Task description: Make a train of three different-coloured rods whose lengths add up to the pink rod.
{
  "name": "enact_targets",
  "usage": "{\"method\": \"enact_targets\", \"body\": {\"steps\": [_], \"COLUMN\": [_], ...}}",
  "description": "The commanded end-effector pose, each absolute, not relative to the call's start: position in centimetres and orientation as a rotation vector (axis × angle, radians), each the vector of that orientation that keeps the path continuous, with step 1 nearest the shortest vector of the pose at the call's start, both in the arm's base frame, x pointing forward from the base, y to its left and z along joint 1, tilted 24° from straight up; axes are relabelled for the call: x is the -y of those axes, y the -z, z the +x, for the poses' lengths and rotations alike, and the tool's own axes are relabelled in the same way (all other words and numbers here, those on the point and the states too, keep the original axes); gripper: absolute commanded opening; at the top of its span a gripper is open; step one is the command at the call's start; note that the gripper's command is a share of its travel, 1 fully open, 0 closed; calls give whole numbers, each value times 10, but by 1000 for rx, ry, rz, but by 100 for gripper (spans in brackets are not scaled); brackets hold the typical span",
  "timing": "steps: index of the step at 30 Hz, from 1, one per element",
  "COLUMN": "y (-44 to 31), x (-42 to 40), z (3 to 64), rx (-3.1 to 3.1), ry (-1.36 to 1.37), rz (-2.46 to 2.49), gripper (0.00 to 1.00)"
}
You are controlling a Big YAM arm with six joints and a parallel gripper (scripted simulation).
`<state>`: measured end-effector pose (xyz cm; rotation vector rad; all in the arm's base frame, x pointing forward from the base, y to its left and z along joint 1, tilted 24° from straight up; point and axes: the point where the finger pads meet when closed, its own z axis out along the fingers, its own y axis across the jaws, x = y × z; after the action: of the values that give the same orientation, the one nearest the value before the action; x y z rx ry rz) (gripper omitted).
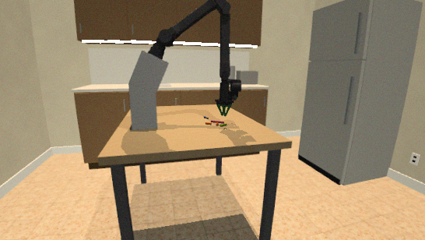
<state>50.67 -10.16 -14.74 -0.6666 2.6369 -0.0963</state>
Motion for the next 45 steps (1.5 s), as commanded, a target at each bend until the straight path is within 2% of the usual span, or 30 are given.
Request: {"method": "enact_targets", "body": {"steps": [1,45], "y": [151,183], "x": [95,94], "z": [515,534], "rx": [-2620,-2612], "ry": [96,104], "rz": [-667,-667], "gripper": [23,23]}}
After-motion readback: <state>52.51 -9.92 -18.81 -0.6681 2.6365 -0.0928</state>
